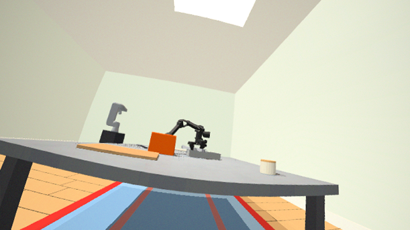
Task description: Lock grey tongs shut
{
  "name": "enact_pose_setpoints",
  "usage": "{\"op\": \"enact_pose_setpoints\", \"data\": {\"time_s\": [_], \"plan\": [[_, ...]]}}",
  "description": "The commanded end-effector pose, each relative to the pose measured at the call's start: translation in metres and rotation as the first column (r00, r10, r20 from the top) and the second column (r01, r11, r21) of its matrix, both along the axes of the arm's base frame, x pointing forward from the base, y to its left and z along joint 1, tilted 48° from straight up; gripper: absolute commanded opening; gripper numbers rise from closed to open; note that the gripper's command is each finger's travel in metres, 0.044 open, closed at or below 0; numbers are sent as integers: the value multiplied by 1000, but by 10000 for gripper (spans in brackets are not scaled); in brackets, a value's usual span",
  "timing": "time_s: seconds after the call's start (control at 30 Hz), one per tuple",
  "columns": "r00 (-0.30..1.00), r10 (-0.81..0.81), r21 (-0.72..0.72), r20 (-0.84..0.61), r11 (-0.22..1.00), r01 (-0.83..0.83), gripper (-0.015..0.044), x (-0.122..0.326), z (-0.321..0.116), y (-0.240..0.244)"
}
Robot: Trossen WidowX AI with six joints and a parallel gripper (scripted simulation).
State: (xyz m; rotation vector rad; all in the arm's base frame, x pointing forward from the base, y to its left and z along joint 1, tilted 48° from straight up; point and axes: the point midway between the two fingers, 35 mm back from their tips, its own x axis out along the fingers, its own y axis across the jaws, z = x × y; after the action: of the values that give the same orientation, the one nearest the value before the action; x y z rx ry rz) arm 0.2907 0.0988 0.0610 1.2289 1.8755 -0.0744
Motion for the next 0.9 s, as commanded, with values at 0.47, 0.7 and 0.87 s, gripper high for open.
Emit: {"op": "enact_pose_setpoints", "data": {"time_s": [0.47, 0.7, 0.87], "plan": [[1000, -1, 0, 1, 1000, 1, 333, 0, 0, -1], [1000, -1, 0, 1, 1000, 1, 287, 0, 0, -1], [1000, -1, 0, 1, 1000, 1, 253, 0, 0, -1]]}}
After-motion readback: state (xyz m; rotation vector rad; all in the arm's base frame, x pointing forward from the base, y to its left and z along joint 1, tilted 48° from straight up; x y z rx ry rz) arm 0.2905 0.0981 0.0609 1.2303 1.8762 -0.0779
